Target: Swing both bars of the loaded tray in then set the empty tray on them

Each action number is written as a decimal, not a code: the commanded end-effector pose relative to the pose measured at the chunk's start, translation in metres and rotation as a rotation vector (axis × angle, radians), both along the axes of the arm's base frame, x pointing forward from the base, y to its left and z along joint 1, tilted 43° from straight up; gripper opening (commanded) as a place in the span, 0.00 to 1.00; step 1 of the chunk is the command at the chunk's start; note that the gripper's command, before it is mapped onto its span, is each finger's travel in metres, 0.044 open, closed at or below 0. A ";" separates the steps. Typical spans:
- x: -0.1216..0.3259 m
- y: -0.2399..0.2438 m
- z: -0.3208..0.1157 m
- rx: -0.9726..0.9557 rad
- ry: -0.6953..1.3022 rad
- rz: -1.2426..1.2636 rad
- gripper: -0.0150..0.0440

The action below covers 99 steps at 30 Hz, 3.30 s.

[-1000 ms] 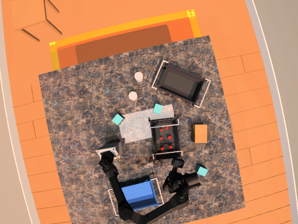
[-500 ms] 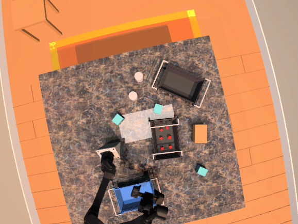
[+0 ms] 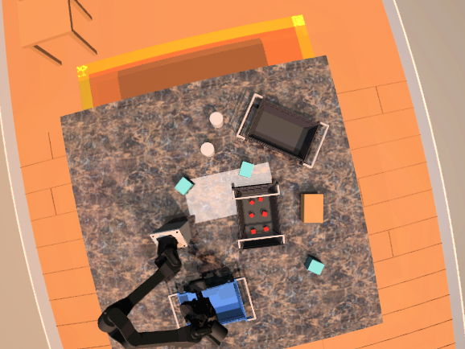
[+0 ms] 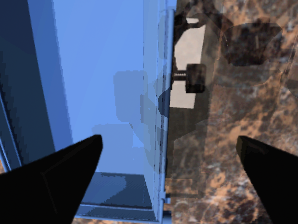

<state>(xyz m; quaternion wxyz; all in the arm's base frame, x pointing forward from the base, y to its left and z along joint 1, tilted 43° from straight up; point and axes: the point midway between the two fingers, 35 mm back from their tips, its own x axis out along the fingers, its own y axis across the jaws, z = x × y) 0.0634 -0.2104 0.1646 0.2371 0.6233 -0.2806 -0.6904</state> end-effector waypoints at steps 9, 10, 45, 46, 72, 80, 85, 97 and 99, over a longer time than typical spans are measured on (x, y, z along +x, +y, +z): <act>0.000 -0.013 -0.012 -0.010 -0.027 -0.019 1.00; 0.000 -0.016 -0.015 -0.009 -0.027 -0.019 1.00; -0.011 -0.057 -0.062 -0.010 -0.024 -0.019 0.70; -0.011 -0.057 -0.062 -0.010 -0.024 -0.019 0.68; -0.011 -0.057 -0.062 -0.010 -0.024 -0.019 0.37; -0.010 -0.056 -0.060 -0.010 -0.024 -0.019 0.28; -0.005 -0.044 -0.045 -0.007 -0.026 -0.020 0.25; -0.002 -0.003 -0.004 -0.008 -0.027 -0.019 0.25; -0.002 -0.003 -0.004 -0.008 -0.027 -0.019 0.25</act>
